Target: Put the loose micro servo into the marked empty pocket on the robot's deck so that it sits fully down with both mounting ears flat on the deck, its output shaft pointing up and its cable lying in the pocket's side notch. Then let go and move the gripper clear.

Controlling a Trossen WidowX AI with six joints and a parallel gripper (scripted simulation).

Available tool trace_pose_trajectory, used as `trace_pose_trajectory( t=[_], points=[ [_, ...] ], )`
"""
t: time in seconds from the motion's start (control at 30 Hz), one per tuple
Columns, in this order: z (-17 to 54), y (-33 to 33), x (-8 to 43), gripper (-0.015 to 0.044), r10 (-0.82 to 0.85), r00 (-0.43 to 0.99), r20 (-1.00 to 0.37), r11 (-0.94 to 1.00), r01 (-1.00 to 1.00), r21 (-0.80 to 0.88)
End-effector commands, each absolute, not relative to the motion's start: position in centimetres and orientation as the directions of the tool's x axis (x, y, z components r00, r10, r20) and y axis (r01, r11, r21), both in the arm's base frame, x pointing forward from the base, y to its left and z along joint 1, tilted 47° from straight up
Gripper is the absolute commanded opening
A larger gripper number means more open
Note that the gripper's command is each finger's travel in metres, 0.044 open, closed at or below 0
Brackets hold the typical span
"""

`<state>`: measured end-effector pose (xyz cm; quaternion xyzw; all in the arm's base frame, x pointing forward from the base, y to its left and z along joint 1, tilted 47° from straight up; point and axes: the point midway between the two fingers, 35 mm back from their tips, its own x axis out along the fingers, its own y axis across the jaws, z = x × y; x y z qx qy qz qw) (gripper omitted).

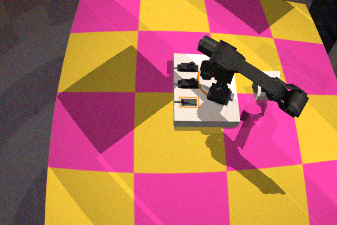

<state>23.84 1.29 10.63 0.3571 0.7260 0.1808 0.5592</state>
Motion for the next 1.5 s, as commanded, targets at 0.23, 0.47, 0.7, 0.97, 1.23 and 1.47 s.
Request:
trace_pose_trajectory(
  t=[0.23, 0.47, 0.7, 0.97, 1.23, 1.47],
  points=[
    [10.8, 1.3, 24.0, 0.0000, 0.723, -0.114, -0.681, 0.682, -0.036, 0.730],
    [10.8, 1.3, 24.0, 0.0000, 0.723, -0.114, -0.681, 0.681, -0.042, 0.731],
    [10.7, 1.5, 26.1, 0.0000, 0.723, -0.113, -0.681, 0.681, -0.043, 0.731],
    [10.6, 1.9, 29.2, 0.0000, 0.723, -0.112, -0.681, 0.681, -0.044, 0.731],
    [10.5, 2.2, 32.2, 0.0000, 0.723, -0.111, -0.681, 0.681, -0.045, 0.731],
    [10.4, 2.5, 34.6, 0.0000, 0.724, -0.110, -0.681, 0.681, -0.046, 0.731]
  ],
)
